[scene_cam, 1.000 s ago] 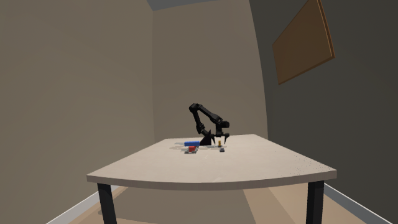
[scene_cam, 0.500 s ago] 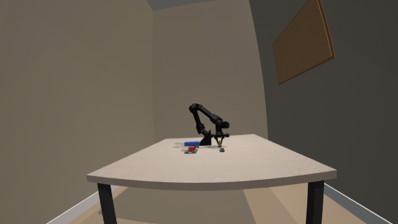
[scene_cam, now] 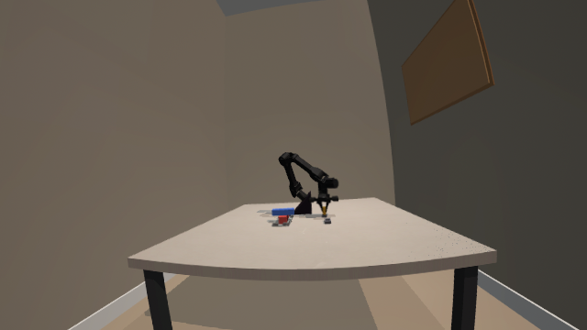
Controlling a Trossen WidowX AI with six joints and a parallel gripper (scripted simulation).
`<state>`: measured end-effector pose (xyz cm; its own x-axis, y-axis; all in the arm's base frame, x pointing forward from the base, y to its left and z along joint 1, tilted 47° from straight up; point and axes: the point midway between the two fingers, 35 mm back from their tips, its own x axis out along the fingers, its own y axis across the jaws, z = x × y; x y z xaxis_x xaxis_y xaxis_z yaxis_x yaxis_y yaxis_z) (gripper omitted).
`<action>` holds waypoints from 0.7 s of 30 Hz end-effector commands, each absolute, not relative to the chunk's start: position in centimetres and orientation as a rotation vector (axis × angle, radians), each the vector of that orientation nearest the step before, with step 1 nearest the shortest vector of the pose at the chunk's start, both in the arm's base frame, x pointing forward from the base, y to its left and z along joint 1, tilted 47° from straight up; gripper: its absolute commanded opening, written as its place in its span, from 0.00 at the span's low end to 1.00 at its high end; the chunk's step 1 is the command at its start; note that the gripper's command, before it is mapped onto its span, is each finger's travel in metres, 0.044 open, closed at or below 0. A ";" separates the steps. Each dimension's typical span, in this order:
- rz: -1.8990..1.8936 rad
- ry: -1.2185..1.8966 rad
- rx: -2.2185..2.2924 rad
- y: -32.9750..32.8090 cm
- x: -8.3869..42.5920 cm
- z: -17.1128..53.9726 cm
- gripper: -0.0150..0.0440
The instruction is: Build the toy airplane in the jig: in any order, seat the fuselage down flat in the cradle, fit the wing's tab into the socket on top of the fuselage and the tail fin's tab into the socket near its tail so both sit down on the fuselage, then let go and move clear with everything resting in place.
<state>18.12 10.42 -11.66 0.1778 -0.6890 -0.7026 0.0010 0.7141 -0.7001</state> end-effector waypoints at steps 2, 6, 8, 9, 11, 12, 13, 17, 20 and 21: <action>-0.521 1.298 -0.611 11.9 18.7 -11.3 0.25; -0.521 1.302 -0.614 12.6 18.6 -10.7 0.25; -0.521 1.304 -0.616 13.0 18.5 -10.3 0.25; -0.521 1.305 -0.617 13.2 18.4 -10.1 0.25; -0.521 1.307 -0.619 13.7 18.3 -9.8 0.25; -0.522 1.308 -0.620 13.9 18.3 -9.6 0.25; -0.522 1.309 -0.621 14.1 18.2 -9.4 0.25; -0.523 1.313 -0.625 14.9 18.0 -8.5 0.25; -0.525 1.315 -0.628 15.5 17.8 -7.9 0.25; -0.525 1.316 -0.629 15.6 17.7 -7.7 0.25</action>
